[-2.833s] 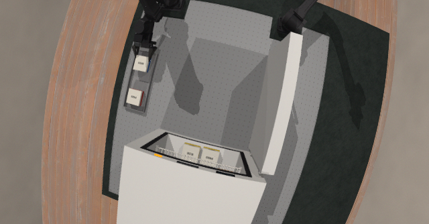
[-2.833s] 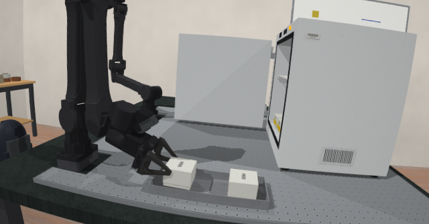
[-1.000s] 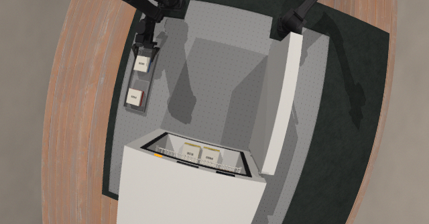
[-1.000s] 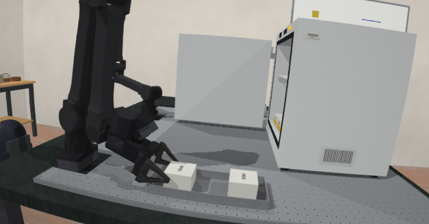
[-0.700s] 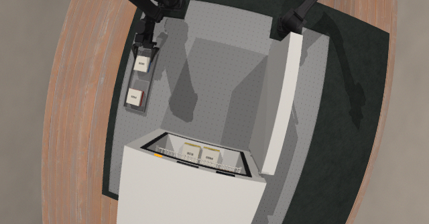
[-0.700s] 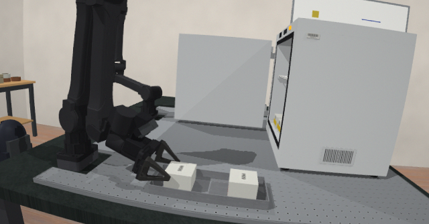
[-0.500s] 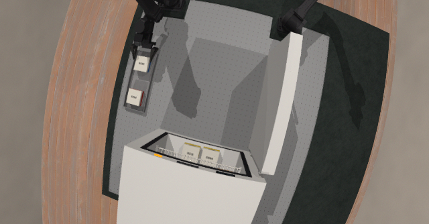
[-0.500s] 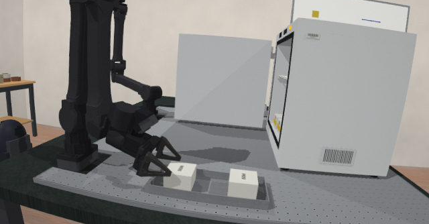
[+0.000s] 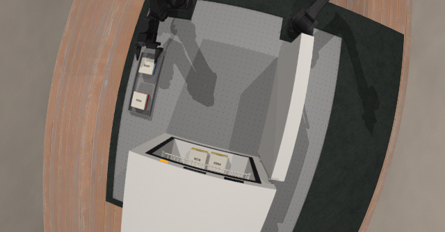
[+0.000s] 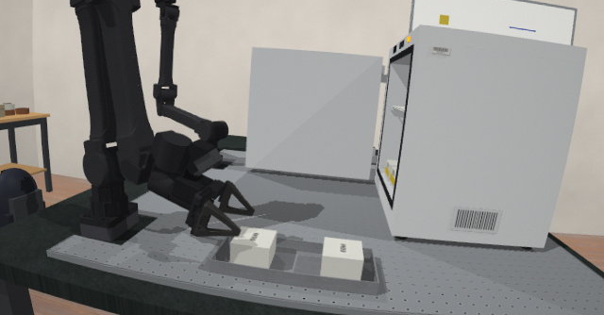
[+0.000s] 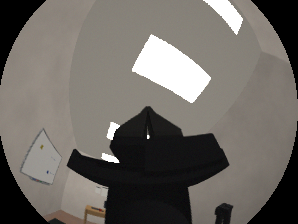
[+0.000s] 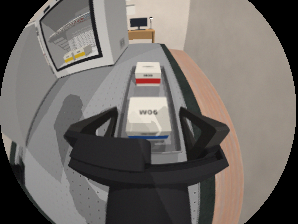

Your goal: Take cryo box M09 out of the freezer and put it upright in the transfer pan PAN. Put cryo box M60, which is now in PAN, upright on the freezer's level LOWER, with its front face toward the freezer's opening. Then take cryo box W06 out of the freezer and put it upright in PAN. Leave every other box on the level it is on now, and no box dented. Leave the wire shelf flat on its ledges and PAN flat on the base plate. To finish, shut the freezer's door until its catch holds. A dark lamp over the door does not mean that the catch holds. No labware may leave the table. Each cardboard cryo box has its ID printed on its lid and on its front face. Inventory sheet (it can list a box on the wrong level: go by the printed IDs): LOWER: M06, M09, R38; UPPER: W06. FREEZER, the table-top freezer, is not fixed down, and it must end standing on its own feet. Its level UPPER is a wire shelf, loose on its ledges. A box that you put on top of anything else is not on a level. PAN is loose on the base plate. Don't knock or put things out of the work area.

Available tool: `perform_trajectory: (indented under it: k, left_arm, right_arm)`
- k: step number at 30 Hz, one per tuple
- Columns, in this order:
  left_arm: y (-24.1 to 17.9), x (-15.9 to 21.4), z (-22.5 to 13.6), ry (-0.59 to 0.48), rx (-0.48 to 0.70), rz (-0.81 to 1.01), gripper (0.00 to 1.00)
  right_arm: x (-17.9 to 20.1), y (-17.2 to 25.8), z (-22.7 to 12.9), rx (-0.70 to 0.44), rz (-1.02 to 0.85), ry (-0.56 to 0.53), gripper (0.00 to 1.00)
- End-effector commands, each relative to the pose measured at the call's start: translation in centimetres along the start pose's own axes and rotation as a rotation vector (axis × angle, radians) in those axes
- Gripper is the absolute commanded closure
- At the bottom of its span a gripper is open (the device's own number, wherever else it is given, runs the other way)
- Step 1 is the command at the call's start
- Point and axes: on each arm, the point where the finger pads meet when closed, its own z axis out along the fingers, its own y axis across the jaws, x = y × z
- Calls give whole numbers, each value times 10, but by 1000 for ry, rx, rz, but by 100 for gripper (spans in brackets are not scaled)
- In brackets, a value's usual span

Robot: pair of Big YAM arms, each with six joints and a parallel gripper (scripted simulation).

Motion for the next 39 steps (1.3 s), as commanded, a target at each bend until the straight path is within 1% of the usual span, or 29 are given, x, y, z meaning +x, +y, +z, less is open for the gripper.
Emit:
perform_trajectory:
  k: [1, 5, 6, 7, 14, 15, 17, 18, 19, 25, 27, 32, 34, 37, 39]
  left_arm:
    - [0, 17, 4, 33, 0, -11, 100]
    - [0, 17, 4, 33, 0, -11, 100]
    - [0, 17, 4, 33, 0, -11, 100]
    - [0, 17, 4, 33, 0, -11, 100]
    - [0, 17, 4, 33, 0, -11, 100]
    - [0, 17, 4, 33, 0, -11, 100]
    - [0, 17, 4, 33, 0, -11, 100]
    - [0, 17, 4, 33, 0, -11, 100]
    - [0, 17, 4, 33, 0, -11, 100]
    - [0, 17, 4, 33, 0, -11, 100]
    - [0, 17, 4, 33, 0, -11, 100]
    - [0, 17, 4, 33, 0, -11, 100]
    - [0, 17, 4, 33, 0, -11, 100]
    - [0, 17, 4, 33, 0, -11, 100]
    - [0, 17, 4, 33, 0, -11, 100]
  right_arm:
    - [-16, 0, 11, -8, -7, -18, 0]
    - [-25, 0, 9, -8, -7, -21, 0]
    - [-32, 3, 8, -5, -14, 7, 100]
    - [-39, 6, 6, -4, -8, 27, 100]
    - [-72, 28, -8, -5, 3, 17, 100]
    - [-77, 32, -10, -4, 5, 48, 100]
    - [-77, 32, -10, -4, 5, 48, 100]
    - [-82, 35, -13, -3, 7, 79, 100]
    - [-87, 39, -15, -4, 8, 84, 100]
    - [-110, 59, -29, -6, 14, 81, 100]
    - [-117, 65, -34, -5, 18, 146, 100]
    - [-135, 82, -45, -7, 23, 154, 100]
    - [-135, 82, -45, -7, 23, 154, 100]
    - [-140, 92, -48, -5, 24, 239, 100]
    - [-147, 98, -52, -6, 25, 245, 100]
